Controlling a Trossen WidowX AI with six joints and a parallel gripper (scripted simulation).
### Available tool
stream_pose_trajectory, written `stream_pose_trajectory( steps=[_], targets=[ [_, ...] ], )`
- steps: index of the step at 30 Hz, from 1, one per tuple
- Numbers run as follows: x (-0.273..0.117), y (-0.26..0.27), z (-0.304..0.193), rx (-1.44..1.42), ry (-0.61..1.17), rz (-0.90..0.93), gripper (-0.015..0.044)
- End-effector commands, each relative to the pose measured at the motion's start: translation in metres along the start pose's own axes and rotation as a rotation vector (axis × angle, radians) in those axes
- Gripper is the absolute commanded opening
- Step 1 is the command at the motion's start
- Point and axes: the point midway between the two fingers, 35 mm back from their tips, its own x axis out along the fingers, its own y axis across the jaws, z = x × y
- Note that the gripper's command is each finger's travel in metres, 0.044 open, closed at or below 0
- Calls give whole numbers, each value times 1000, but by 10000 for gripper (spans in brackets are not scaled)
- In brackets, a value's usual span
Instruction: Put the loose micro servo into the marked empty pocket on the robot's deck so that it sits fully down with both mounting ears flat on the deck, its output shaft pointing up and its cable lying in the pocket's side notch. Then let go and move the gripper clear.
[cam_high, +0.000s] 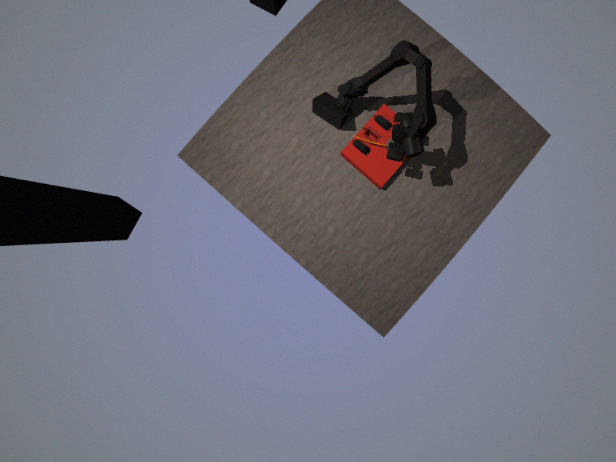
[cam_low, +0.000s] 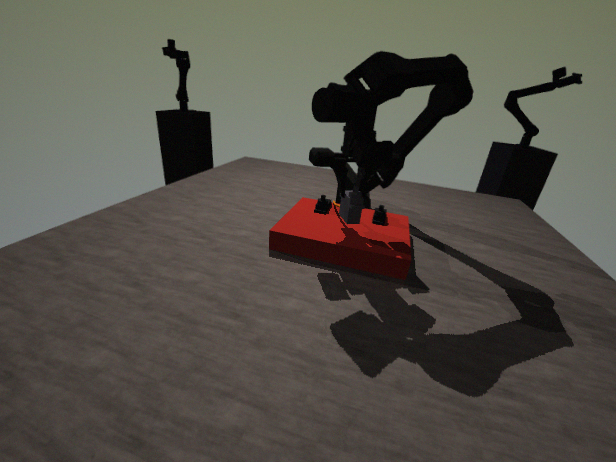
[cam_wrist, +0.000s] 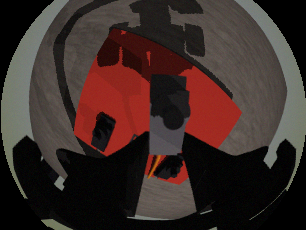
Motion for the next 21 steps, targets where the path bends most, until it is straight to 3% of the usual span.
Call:
stream_pose_trajectory(
  steps=[1, 11, 21],
  targets=[
    [-1, -1, 0, 125, -2, -6, 0],
    [-1, -1, 0, 461, -3, -6, 0],
    [-1, 3, -9, 485, -2, -6, 0]
  ],
)
